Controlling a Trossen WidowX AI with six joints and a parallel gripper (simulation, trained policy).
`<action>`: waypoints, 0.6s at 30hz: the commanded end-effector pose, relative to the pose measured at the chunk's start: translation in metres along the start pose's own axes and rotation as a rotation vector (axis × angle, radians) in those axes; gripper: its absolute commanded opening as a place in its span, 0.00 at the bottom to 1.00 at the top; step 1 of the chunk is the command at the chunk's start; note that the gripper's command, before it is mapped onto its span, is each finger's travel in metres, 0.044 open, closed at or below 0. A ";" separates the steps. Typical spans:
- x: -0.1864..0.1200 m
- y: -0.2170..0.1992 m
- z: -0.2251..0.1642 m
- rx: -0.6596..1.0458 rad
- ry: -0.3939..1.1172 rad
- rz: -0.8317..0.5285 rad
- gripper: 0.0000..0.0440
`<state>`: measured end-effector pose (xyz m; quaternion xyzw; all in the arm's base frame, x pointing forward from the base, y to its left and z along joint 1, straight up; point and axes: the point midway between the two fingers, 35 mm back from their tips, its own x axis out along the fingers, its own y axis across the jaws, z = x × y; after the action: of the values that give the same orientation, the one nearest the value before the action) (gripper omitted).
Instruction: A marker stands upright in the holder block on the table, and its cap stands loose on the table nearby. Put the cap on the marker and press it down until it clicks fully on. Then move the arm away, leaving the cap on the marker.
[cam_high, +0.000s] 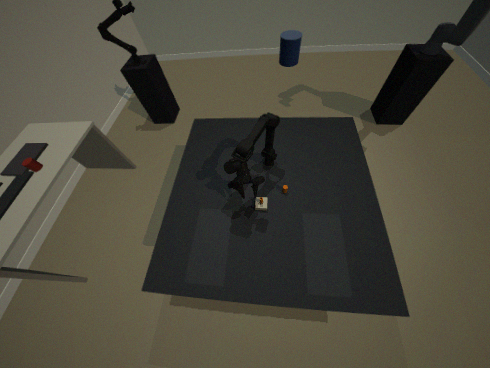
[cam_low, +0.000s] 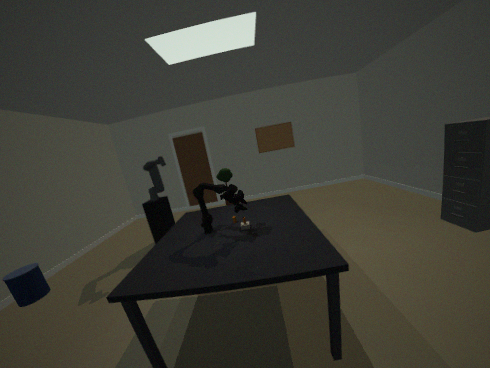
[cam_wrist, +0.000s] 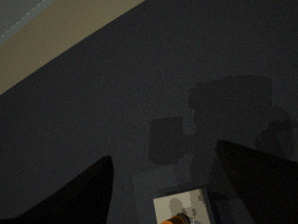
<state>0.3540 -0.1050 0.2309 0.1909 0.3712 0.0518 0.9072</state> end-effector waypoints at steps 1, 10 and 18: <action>0.003 0.007 -0.002 -0.001 0.030 -0.005 0.71; 0.012 0.024 -0.011 -0.018 0.109 -0.011 0.73; 0.019 0.039 -0.020 -0.035 0.179 -0.019 0.74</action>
<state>0.3555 -0.0636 0.2215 0.1680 0.4415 0.0674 0.8788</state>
